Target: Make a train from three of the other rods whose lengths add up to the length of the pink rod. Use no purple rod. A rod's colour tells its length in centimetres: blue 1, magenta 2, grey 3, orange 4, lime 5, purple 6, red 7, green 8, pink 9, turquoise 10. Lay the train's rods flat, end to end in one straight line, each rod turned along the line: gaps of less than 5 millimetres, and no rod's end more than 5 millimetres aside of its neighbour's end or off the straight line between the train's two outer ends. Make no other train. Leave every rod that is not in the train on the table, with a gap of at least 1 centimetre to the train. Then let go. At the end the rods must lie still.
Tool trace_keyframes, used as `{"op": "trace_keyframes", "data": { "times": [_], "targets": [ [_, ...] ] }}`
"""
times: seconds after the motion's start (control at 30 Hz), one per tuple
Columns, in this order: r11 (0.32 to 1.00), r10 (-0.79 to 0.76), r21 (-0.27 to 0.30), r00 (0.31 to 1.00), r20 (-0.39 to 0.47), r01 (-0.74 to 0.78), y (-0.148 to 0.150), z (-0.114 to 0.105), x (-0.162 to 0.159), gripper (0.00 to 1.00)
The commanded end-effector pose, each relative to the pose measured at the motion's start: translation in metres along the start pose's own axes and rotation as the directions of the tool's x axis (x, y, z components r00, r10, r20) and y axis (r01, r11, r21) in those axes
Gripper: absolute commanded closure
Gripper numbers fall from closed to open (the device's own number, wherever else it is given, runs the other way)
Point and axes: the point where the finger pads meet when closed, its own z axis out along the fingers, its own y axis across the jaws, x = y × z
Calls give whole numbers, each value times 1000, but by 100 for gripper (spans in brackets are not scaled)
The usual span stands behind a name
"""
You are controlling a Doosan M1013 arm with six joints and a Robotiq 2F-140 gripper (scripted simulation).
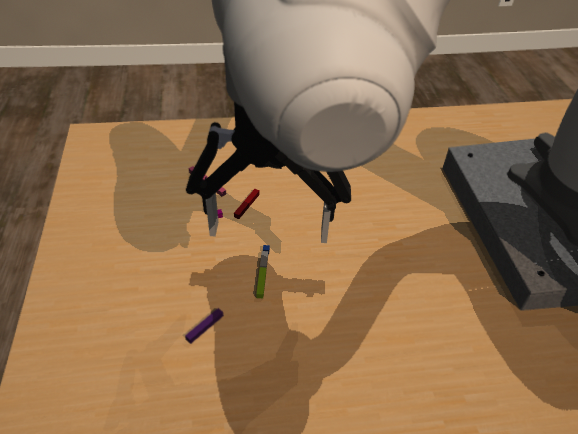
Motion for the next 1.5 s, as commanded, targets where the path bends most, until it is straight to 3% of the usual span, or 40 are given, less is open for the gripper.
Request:
{"op": "trace_keyframes", "data": {
  "times": [0.0, 1.17, 1.47],
  "targets": [
    [1000, 0, 10, 1000, 1, 0, -5, -6, 0, 0],
    [1000, 0, 10, 1000, 1, 0, -5, -6, 0, 0],
    [1000, 0, 10, 1000, 1, 0, -4, -27, 0, 0]
  ]
}}
